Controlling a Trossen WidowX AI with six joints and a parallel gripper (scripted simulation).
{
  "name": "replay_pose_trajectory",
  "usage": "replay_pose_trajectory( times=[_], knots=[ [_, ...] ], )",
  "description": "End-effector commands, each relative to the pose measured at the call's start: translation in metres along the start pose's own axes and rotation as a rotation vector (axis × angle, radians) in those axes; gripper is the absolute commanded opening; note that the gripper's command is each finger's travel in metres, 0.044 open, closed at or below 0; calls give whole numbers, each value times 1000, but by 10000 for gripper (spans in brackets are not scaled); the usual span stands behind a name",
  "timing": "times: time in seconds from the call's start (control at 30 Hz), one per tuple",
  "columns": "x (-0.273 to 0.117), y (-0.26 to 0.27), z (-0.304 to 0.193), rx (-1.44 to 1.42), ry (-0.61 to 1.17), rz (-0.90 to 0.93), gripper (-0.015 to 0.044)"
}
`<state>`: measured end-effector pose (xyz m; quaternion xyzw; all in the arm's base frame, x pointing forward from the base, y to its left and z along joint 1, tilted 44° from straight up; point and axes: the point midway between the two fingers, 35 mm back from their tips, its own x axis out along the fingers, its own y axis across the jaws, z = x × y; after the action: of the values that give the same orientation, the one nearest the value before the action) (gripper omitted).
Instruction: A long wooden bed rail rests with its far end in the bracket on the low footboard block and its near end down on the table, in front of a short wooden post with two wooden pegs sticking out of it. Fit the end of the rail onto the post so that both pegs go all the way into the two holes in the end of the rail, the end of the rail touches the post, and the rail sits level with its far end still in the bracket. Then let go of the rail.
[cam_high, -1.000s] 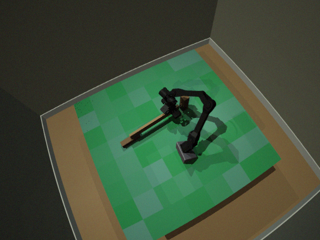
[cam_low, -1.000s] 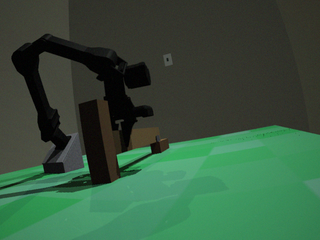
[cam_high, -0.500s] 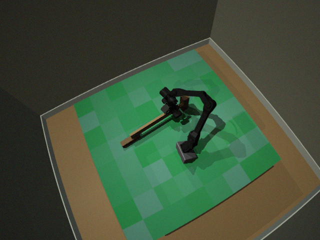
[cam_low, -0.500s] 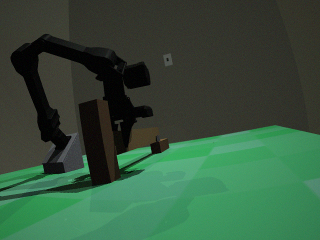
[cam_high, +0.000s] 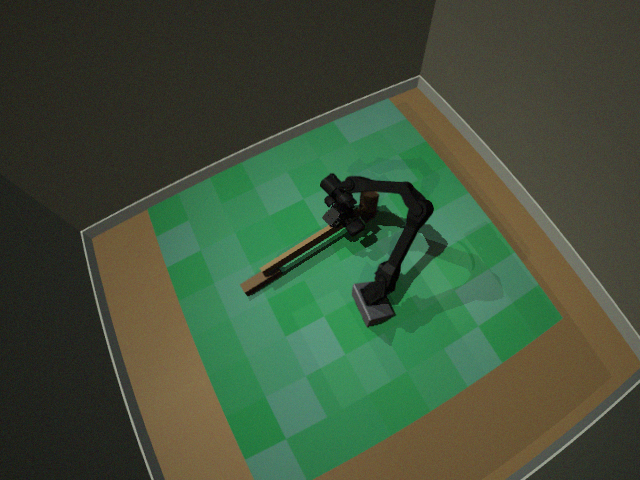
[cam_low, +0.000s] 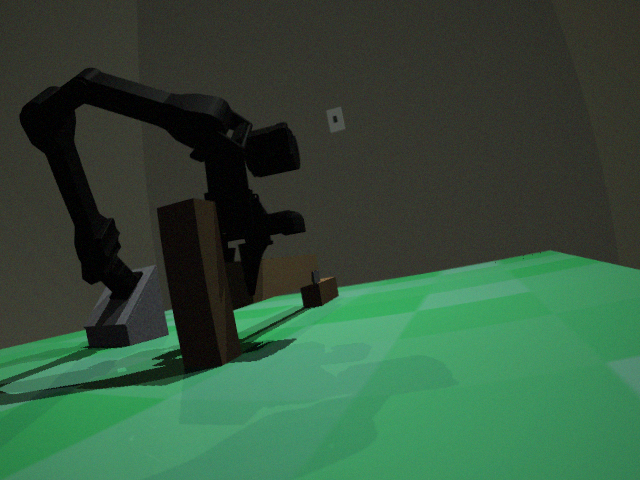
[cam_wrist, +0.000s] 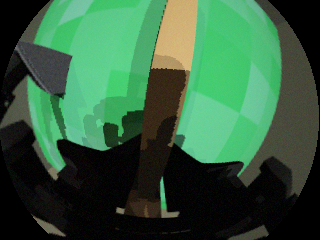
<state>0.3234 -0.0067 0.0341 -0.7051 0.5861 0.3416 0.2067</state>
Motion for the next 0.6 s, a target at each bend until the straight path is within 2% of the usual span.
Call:
replay_pose_trajectory(
  times=[0.0,0.57],
  knots=[
    [-2,-1,-3,0,3,-5,0],
    [-3,-1,-9,0,3,-5,0]
  ],
)
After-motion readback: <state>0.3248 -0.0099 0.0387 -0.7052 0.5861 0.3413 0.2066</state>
